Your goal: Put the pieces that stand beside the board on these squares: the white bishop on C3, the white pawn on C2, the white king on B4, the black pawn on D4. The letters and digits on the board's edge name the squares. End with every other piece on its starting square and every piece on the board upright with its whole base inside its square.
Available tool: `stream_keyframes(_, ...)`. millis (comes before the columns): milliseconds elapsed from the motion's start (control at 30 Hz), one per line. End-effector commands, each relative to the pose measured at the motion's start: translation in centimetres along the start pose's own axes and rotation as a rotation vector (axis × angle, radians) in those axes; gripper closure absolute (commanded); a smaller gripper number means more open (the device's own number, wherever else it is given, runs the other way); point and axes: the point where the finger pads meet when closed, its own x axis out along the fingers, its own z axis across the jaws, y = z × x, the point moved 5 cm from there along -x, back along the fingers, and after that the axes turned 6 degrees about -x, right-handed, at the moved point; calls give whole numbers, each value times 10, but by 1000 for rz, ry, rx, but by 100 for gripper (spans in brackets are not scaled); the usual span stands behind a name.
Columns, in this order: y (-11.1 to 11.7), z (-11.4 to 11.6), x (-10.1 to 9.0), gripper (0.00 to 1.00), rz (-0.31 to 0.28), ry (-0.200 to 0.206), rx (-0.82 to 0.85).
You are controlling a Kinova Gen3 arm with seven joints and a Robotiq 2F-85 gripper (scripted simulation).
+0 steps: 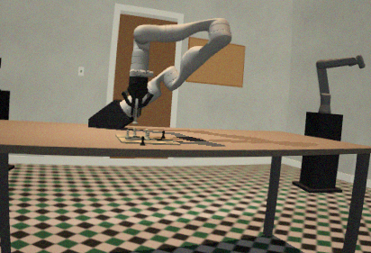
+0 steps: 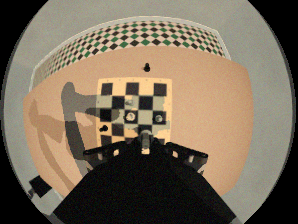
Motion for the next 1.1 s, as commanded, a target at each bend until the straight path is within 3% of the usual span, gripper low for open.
stream_keyframes(0,-3,-2,12,100,-13,10,4)
stream_keyframes(400,-3,-3,46,100,-13,10,4)
stream_keyframes(1067,-3,-3,48,100,-13,10,4)
